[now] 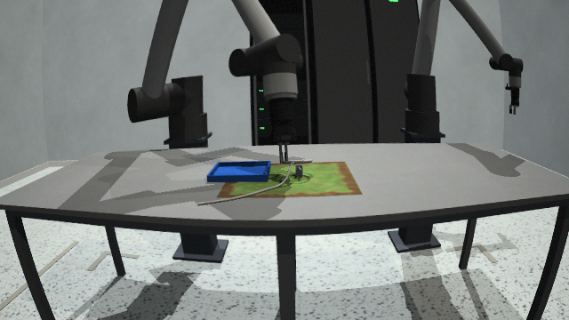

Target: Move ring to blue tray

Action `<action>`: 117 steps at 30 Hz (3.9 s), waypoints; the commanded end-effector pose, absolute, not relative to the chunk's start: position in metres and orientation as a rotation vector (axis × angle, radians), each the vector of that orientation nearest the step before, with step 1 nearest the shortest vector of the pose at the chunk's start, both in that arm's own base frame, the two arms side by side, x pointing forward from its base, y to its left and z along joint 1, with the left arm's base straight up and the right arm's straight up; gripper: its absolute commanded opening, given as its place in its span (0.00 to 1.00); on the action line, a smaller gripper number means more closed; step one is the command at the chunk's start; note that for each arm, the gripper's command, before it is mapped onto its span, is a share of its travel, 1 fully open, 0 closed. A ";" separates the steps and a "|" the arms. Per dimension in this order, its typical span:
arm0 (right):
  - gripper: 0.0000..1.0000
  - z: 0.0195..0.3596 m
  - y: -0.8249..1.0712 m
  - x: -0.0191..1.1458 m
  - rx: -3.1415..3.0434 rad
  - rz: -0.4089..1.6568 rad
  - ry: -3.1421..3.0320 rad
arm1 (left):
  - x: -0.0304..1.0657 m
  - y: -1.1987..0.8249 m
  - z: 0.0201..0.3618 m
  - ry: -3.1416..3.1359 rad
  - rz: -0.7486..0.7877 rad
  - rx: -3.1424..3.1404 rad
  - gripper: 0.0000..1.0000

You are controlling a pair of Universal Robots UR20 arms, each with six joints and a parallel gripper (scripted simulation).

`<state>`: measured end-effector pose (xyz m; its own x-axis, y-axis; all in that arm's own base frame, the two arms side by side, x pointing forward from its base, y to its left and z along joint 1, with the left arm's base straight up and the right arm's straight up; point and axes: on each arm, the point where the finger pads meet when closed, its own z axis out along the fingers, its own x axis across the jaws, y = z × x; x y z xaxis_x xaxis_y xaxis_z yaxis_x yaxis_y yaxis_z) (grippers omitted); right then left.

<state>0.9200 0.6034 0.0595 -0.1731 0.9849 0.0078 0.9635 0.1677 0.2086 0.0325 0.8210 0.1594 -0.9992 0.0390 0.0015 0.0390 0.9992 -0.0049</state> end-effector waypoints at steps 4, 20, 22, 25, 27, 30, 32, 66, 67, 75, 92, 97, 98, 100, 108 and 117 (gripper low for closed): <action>0.00 0.052 0.602 0.913 1.940 0.199 2.325 | 0.032 0.824 0.162 -3.141 0.000 -0.062 1.00; 0.00 0.053 0.599 0.915 2.023 -0.015 2.417 | 0.032 0.824 0.162 -3.141 0.000 -0.062 1.00; 0.00 0.052 0.600 0.905 2.014 -0.024 2.425 | 0.032 0.824 0.162 -3.141 0.000 -0.062 1.00; 0.00 0.055 0.601 0.905 2.015 -0.021 2.425 | 0.032 0.824 0.162 -3.141 0.000 -0.062 1.00; 0.00 0.055 0.601 0.905 2.017 -0.027 2.427 | 0.032 0.824 0.162 -3.141 0.000 -0.062 1.00; 0.00 0.065 0.608 0.912 2.018 -0.016 2.428 | 0.032 0.824 0.162 -3.141 0.000 -0.062 1.00; 0.00 0.067 0.608 0.912 2.018 -0.015 2.428 | 0.032 0.824 0.162 -3.141 0.000 -0.062 1.00; 0.00 0.087 0.442 0.898 2.025 -0.026 2.420 | 0.032 0.824 0.162 -3.141 0.000 -0.062 1.00; 0.00 0.087 0.442 0.898 2.025 -0.026 2.420 | 0.032 0.824 0.162 -3.141 0.000 -0.062 1.00; 0.00 0.087 0.428 0.899 2.016 -0.019 2.427 | 0.032 0.824 0.162 -3.141 0.000 -0.062 1.00; 0.00 0.085 0.416 0.897 2.027 -0.028 2.420 | 0.032 0.824 0.162 -3.141 0.000 -0.062 1.00; 0.00 0.086 0.418 0.899 2.026 -0.024 2.419 | 0.032 0.824 0.162 -3.141 0.000 -0.062 1.00; 0.00 0.087 0.419 0.898 2.025 -0.024 2.420 | 0.032 0.824 0.162 -3.141 0.000 -0.062 1.00; 0.00 0.087 0.420 0.898 2.024 -0.024 2.422 | 0.032 0.824 0.162 -3.141 0.000 -0.062 1.00; 0.00 0.087 0.423 0.897 2.020 -0.024 2.425 | 0.032 0.824 0.162 -3.141 0.000 -0.062 1.00; 0.00 0.086 0.423 0.897 2.020 -0.024 2.425 | 0.032 0.824 0.162 -3.141 0.000 -0.062 1.00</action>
<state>0.8962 0.4190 0.0839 -0.1763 0.9843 -0.0009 0.9840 0.1762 -0.0251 0.0325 0.8211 0.1594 -0.9992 0.0390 0.0015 0.0390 0.9992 -0.0048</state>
